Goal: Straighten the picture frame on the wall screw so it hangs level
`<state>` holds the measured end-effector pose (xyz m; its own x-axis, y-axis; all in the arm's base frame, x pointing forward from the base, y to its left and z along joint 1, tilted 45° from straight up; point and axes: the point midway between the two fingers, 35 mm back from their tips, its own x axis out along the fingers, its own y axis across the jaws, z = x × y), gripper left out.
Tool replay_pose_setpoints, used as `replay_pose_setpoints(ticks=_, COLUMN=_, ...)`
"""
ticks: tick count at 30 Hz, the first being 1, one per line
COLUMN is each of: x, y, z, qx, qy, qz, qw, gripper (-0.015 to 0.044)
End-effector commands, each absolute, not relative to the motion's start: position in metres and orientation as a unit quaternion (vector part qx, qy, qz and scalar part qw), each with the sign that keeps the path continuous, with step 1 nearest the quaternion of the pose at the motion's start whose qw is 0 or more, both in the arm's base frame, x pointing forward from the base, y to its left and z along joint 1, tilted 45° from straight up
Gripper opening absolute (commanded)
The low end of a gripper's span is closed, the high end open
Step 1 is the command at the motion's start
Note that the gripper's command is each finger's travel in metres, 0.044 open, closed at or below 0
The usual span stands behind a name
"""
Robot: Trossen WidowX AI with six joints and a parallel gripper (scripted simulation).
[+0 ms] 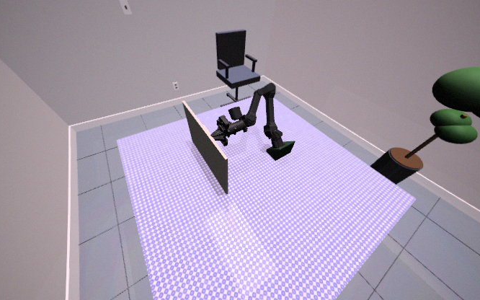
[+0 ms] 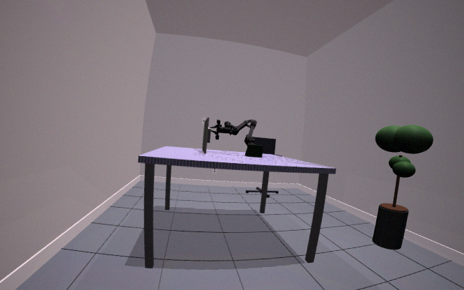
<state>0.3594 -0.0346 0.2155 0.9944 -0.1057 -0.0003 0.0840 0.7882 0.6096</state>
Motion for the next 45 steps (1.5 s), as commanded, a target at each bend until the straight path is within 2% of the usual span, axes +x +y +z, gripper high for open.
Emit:
replay_pose_setpoints(ticks=1, x=0.3596, y=-0.0336, z=0.2208, qx=0.323, qy=-0.023, qz=-0.044, qw=0.945, gripper=0.0000)
replay_pose_setpoints(ticks=45, x=0.3591, y=-0.0384, z=0.2245, qx=0.322, qy=-0.023, qz=-0.044, qw=0.945, gripper=0.0000)
